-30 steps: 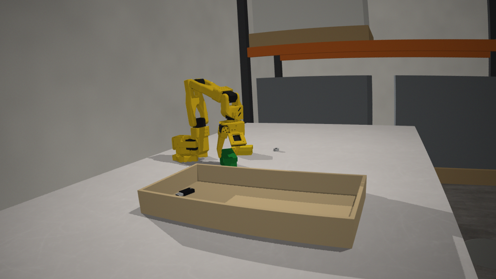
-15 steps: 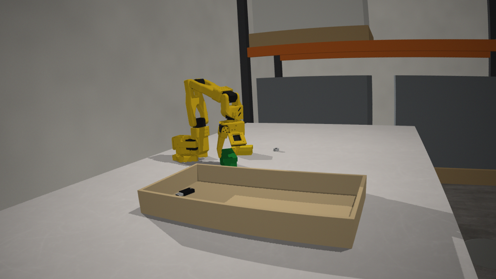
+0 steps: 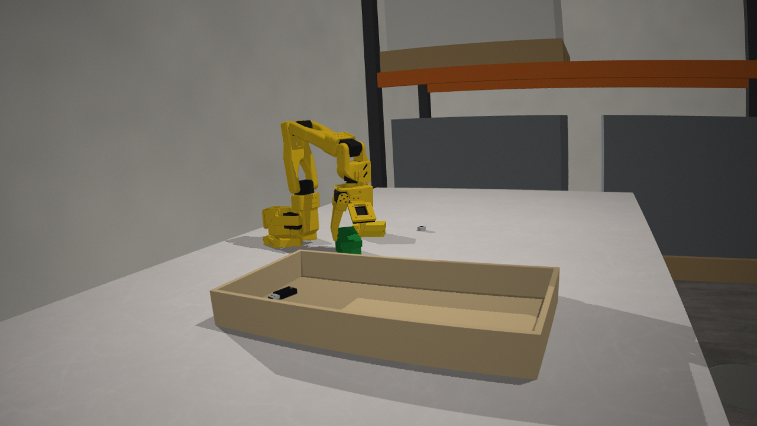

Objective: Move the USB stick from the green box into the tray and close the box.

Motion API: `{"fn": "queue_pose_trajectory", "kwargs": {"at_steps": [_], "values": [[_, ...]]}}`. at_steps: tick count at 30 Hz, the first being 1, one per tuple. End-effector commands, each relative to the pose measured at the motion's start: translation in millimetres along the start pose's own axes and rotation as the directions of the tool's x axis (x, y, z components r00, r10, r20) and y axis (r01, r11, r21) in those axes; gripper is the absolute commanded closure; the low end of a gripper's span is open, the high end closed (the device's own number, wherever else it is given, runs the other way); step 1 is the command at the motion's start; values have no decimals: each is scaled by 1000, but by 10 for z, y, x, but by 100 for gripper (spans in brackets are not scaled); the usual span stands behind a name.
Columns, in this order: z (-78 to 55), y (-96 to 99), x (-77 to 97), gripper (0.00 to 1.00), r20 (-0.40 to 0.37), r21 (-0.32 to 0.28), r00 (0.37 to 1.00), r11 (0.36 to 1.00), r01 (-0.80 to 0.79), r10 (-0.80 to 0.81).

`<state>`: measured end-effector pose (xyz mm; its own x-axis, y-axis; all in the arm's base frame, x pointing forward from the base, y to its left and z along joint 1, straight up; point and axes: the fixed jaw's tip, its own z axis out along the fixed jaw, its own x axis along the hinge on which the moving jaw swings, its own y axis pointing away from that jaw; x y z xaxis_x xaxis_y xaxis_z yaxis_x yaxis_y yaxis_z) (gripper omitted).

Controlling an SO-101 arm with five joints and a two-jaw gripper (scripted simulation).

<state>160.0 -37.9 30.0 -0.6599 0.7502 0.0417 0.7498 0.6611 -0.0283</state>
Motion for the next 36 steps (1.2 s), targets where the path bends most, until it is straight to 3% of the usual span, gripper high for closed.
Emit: {"fn": "queue_pose_trajectory", "kwargs": {"at_steps": [1,36], "values": [[-58,41,-26,79,42,-28,999,1000,-3,4],[-55,34,25,79,42,-28,999,1000,-1,2]]}}
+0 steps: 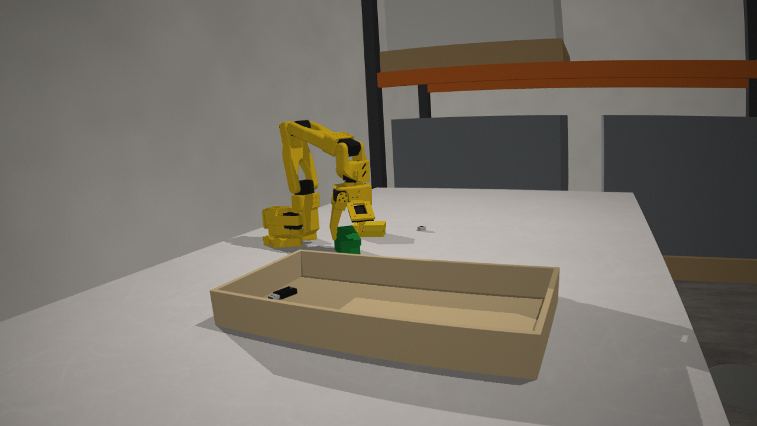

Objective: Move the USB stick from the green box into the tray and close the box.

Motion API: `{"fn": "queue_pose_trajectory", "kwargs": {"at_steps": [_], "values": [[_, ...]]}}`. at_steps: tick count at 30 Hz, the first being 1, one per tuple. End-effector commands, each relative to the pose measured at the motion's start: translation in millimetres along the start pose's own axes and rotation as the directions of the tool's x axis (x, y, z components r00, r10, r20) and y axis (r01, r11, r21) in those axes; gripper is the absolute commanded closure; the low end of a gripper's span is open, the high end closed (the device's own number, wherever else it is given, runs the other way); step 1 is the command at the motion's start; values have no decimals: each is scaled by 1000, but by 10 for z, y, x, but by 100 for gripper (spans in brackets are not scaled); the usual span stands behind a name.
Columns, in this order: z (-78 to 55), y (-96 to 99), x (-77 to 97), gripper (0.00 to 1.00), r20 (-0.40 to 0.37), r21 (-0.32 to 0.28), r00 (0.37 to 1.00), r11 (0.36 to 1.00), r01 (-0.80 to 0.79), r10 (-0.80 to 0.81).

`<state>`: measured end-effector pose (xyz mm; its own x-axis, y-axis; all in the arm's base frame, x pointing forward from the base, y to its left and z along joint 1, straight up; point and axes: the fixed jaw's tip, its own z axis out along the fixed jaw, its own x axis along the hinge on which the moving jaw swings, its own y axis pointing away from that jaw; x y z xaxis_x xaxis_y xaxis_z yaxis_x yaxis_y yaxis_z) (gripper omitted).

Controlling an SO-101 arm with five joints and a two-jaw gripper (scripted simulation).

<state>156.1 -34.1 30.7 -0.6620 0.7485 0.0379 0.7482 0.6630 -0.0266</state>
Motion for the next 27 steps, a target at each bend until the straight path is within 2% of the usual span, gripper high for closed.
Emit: {"fn": "queue_pose_trajectory", "kwargs": {"at_steps": [1,27], "values": [[-51,38,-30,79,38,-27,999,1000,-3,4],[-28,30,35,79,38,-27,999,1000,-3,4]]}}
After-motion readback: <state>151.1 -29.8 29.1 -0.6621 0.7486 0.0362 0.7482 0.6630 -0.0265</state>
